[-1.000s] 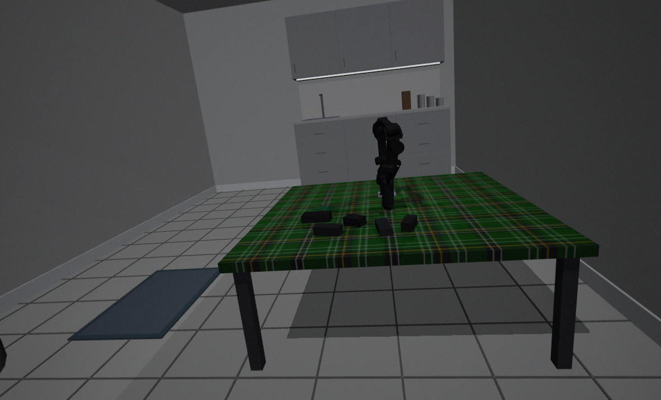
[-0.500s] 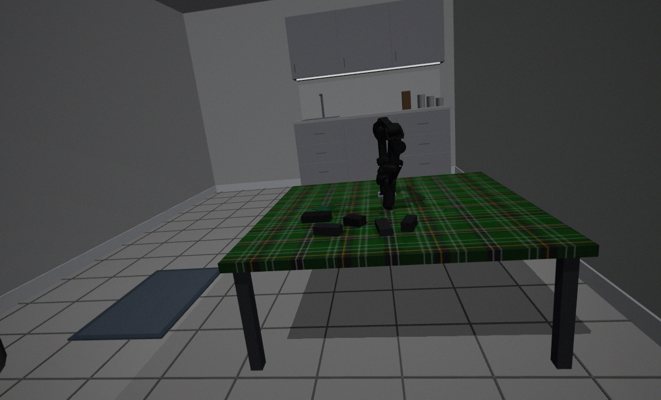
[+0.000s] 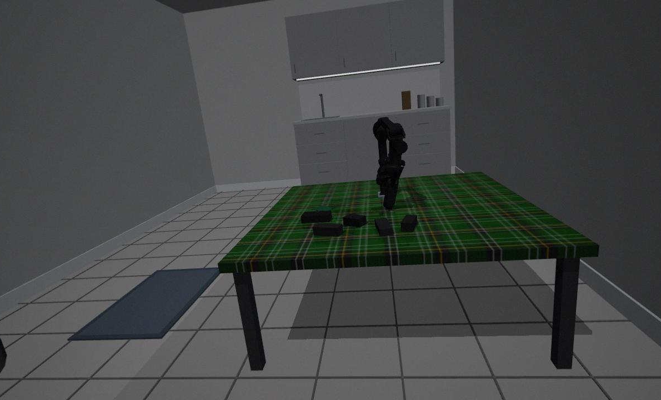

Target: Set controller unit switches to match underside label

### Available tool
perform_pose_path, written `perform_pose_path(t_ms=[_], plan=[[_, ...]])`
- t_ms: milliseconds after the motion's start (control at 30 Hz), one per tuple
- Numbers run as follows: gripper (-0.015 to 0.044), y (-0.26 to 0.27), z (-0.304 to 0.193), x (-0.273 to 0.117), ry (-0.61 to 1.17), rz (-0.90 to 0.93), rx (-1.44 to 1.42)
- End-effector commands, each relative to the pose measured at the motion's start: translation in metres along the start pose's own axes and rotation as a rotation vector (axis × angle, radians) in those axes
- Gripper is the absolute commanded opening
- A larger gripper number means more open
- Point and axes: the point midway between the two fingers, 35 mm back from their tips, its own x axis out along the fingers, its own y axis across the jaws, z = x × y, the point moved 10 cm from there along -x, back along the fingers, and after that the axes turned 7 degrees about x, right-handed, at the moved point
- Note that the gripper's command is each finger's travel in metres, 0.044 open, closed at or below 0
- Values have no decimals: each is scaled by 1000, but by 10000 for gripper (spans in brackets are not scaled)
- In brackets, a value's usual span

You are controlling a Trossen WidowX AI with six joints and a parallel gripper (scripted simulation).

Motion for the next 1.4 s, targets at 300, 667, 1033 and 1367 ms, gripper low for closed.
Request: perform_pose_path(t_ms=[300,667,1033,1367], plan=[[338,1,-8,7,32,-16,6],[338,0,-13,9,56,-19,6],[338,-1,-22,12,57,-20,6],[338,-2,-29,15,58,-20,6]])
